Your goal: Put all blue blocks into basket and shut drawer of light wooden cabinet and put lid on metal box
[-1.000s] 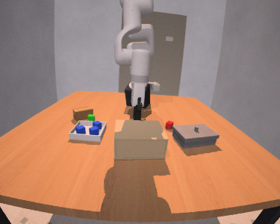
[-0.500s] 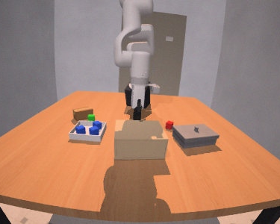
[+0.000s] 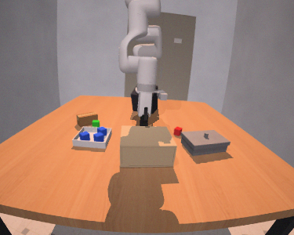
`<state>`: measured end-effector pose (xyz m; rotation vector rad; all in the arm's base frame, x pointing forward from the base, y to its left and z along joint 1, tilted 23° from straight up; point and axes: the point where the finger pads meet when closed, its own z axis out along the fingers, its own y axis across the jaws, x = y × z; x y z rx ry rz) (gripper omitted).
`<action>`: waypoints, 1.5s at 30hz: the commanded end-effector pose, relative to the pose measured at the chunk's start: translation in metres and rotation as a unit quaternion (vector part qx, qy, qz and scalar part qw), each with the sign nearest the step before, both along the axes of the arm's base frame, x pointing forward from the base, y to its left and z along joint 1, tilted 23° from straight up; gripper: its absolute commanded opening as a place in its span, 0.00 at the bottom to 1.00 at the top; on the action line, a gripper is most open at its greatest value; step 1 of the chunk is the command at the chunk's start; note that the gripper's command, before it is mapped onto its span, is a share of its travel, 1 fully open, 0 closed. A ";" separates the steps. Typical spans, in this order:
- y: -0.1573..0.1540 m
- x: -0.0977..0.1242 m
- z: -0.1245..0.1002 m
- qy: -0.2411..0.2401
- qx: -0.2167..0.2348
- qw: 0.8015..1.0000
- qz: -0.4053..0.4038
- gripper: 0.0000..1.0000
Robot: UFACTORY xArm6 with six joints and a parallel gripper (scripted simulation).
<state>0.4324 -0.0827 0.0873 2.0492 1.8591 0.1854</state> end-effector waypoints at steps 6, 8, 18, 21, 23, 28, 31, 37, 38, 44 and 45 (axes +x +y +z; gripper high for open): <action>-0.001 0.003 -0.004 -0.002 0.000 1.000 0.000 0.24; -0.001 0.003 -0.005 -0.002 0.000 1.000 0.000 0.24; -0.001 0.003 -0.006 -0.002 0.000 1.000 0.000 0.24; -0.001 0.004 -0.006 -0.002 0.000 1.000 0.000 0.24; -0.001 0.004 -0.006 -0.002 0.000 1.000 0.000 0.24; -0.001 0.004 -0.006 -0.002 0.000 1.000 0.000 0.24; -0.001 0.004 -0.006 -0.002 0.000 1.000 0.000 0.24; -0.001 0.004 -0.006 -0.002 0.000 1.000 0.000 0.00; -0.001 0.004 -0.006 -0.002 0.000 1.000 0.000 0.00; -0.001 0.004 -0.006 -0.002 0.000 1.000 0.000 0.00; -0.001 0.004 -0.006 -0.002 0.000 1.000 0.000 0.00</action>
